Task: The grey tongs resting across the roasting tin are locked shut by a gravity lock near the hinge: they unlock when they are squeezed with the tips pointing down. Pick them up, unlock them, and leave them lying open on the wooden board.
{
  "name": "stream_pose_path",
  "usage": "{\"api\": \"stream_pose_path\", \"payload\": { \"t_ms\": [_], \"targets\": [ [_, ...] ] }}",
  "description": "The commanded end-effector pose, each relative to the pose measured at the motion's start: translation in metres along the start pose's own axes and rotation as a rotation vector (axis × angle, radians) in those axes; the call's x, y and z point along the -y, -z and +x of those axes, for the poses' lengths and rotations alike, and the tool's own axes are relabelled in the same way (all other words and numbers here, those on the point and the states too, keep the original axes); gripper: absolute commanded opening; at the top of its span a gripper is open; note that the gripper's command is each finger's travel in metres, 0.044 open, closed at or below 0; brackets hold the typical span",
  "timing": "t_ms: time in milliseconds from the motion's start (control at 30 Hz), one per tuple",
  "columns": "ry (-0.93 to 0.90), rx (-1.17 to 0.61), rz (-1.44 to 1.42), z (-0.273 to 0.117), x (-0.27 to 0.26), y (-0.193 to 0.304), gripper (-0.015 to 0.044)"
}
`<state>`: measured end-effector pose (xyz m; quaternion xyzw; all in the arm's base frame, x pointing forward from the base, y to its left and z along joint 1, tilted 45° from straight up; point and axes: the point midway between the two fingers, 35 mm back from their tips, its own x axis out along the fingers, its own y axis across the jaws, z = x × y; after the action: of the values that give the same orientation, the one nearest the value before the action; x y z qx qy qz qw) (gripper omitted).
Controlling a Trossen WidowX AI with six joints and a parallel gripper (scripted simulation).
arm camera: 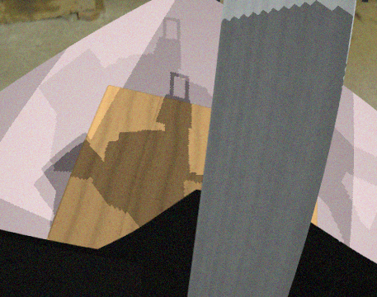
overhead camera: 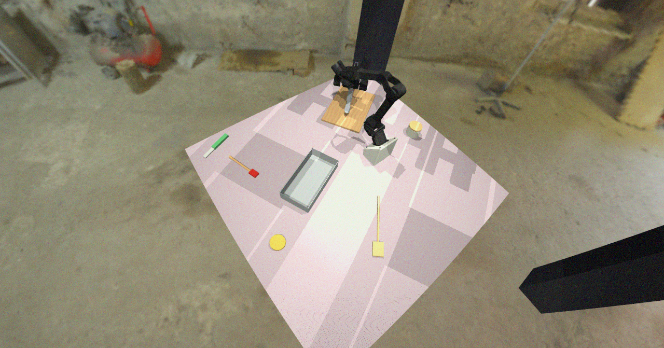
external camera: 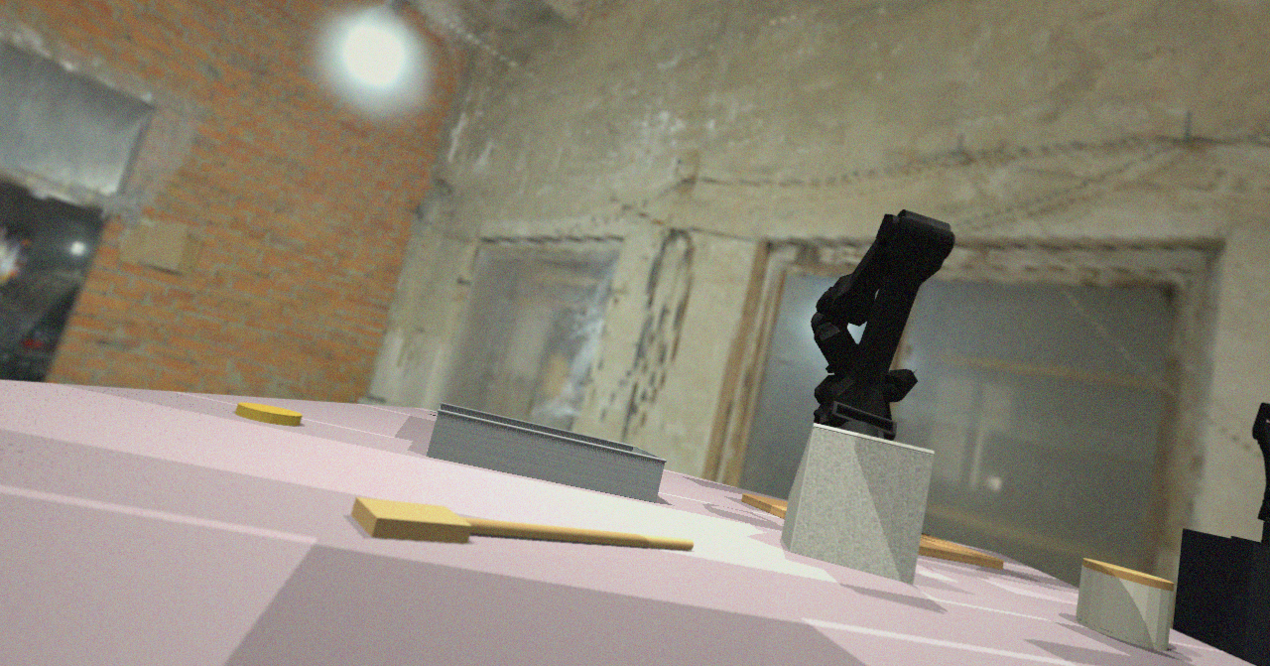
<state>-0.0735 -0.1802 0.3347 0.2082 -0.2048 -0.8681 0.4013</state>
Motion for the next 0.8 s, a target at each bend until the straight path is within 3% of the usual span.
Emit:
{"api": "stream_pose_path", "payload": {
  "t_ms": [0, 767],
  "targets": [
    [-0.008, 0.051, 0.06, -0.0045, 0.0035, -0.0021, -0.015],
    [-0.019, 0.104, 0.131, -0.0095, 0.0072, -0.0039, -0.015]
  ]
}}
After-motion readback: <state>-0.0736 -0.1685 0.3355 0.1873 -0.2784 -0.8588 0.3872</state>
